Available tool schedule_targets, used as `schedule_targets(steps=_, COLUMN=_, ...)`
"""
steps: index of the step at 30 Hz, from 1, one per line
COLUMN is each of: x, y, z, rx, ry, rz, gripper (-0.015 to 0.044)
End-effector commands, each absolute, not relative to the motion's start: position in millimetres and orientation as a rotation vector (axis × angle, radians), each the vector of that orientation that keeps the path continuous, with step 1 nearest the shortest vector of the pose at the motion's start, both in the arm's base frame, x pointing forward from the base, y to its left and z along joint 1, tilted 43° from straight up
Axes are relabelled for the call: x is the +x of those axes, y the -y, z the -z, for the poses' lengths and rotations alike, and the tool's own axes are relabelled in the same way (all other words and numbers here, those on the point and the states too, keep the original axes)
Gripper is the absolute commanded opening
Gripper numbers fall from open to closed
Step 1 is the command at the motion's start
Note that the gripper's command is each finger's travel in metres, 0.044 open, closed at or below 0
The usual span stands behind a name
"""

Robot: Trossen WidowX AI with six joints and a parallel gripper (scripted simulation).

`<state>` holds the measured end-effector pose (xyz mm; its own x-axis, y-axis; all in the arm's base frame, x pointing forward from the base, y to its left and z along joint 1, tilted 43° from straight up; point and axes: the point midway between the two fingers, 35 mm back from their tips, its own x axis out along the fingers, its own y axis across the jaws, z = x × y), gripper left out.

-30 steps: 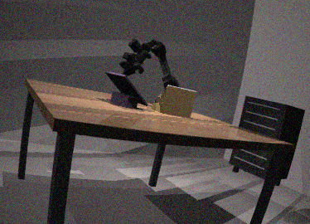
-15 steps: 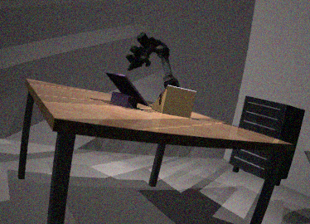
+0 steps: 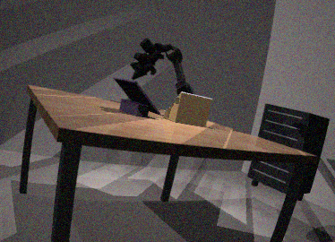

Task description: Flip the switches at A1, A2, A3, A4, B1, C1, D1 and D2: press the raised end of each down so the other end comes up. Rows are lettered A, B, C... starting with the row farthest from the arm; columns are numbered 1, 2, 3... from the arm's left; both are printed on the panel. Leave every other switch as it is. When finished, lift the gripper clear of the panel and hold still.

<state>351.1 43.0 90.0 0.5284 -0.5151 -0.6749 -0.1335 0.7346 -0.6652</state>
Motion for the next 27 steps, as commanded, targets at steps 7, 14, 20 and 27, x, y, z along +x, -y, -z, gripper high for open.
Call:
schedule_targets(steps=7, x=359.2, y=-37.1, z=-80.7, rx=-0.738, ry=-1.008, rz=0.248, gripper=0.0)
schedule_targets(steps=14, x=364.4, y=-32.6, z=-74.7, rx=-0.738, ry=-1.008, rz=0.249, gripper=0.0)
schedule_targets(steps=20, x=366.6, y=-30.5, z=-72.0, rx=-0.738, ry=-1.007, rz=0.249, gripper=0.0)
schedule_targets(steps=27, x=366.6, y=-30.5, z=-72.0, rx=-0.738, ry=-1.007, rz=0.249, gripper=0.0)
